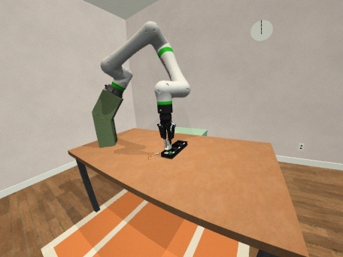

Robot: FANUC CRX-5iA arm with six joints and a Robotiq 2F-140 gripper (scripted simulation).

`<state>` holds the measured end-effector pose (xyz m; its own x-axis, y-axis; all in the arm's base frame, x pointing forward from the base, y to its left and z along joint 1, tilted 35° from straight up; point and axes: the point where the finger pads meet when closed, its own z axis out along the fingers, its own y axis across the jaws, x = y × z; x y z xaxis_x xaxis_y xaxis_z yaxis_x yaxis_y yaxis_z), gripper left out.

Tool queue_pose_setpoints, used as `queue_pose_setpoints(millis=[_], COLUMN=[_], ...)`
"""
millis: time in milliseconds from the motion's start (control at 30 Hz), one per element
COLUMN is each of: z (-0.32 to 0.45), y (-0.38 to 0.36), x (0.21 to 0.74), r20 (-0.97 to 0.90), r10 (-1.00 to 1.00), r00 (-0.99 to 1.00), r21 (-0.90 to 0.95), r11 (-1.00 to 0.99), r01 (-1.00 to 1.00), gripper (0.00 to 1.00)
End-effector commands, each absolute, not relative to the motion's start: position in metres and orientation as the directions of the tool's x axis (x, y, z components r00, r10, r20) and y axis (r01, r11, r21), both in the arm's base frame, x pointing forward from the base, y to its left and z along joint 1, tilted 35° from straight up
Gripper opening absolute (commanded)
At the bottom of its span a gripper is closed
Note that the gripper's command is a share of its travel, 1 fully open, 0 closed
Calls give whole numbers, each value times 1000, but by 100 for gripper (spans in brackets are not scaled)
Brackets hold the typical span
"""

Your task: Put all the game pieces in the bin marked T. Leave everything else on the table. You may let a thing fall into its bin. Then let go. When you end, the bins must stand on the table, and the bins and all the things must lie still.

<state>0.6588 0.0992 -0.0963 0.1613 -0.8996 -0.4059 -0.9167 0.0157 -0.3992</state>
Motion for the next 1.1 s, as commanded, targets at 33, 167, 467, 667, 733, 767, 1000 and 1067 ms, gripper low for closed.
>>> queue_pose_setpoints(millis=[33, 167, 467, 667, 733, 767, 1000, 1067], z=[-102, -105, -105, -105, -105, -105, -105, -105], y=[102, 104, 104, 104, 104, 104, 104, 104], x=[662, 663, 663, 663, 663, 663, 663, 663], r20=[-406, -406, -406, -406, -406, -406, -406, -406], r10=[-900, -900, -900, -900, -900, -900, -900, -900], r00=[161, 161, 161, 161, 161, 161, 161, 161], r21=[-400, -400, -400, -400, -400, -400, -400, -400], r11=[16, 16, 16, 16, 16, 16, 16, 16], r01=[-917, -917, -917, -917, -917, -917, -917, -917], gripper=[13, 13, 13, 19, 19, 19, 19, 19])
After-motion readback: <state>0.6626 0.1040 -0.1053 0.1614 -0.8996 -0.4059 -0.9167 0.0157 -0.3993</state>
